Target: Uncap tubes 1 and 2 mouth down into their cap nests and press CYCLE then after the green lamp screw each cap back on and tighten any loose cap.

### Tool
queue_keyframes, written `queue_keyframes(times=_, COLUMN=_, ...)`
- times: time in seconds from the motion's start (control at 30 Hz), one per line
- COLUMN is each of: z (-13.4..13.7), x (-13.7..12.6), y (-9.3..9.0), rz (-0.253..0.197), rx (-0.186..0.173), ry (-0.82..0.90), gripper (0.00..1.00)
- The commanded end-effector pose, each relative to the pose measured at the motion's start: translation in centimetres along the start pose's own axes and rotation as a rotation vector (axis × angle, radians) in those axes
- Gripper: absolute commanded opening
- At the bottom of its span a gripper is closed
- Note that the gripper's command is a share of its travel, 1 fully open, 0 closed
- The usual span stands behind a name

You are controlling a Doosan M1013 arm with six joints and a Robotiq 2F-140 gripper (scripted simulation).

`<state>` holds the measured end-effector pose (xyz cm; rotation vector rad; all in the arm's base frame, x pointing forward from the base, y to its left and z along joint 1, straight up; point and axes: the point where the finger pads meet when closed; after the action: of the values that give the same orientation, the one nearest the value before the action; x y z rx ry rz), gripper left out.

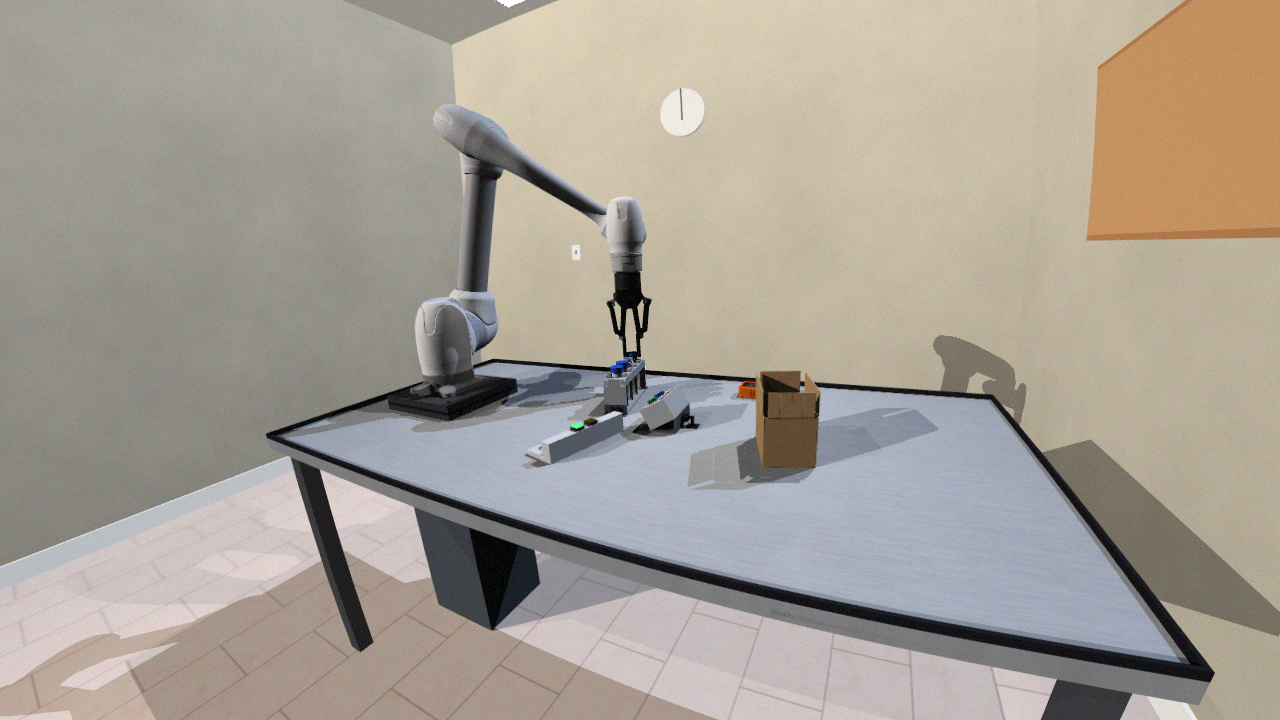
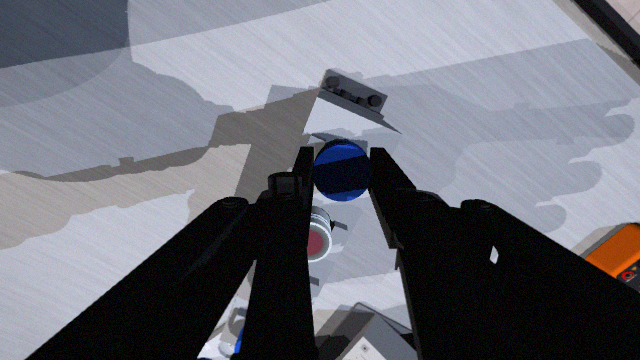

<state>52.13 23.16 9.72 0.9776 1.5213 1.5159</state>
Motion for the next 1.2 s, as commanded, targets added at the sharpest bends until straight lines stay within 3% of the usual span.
queue_keyframes(times=0.0, z=0.03, x=0.01, y=0.06, rz=0.0, rx=-0.001, ry=0.0, gripper=0.3)
queue_keyframes(times=0.23, z=0.03, x=0.0, y=0.05, rz=0.001, rx=-0.001, ry=-0.1, gripper=0.3)
queue_keyframes(times=0.97, z=0.03, x=0.0, y=0.03, rz=0.001, rx=0.0, ry=-0.767, gripper=0.3)
queue_keyframes(times=1.13, z=0.03, x=0.0, y=0.03, rz=0.001, rx=0.0, ry=-0.785, gripper=0.3)
queue_keyframes(times=1.17, z=0.03, x=0.0, y=-0.07, rz=0.001, rx=0.0, ry=-0.785, gripper=0.41)
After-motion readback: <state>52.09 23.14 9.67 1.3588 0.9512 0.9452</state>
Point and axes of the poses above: the point where the finger pads meet when closed, its own y axis back along the fingers, its own z axis across the jaws, x = y × z, and after that the axes turned 8 degrees about -y, right-handed
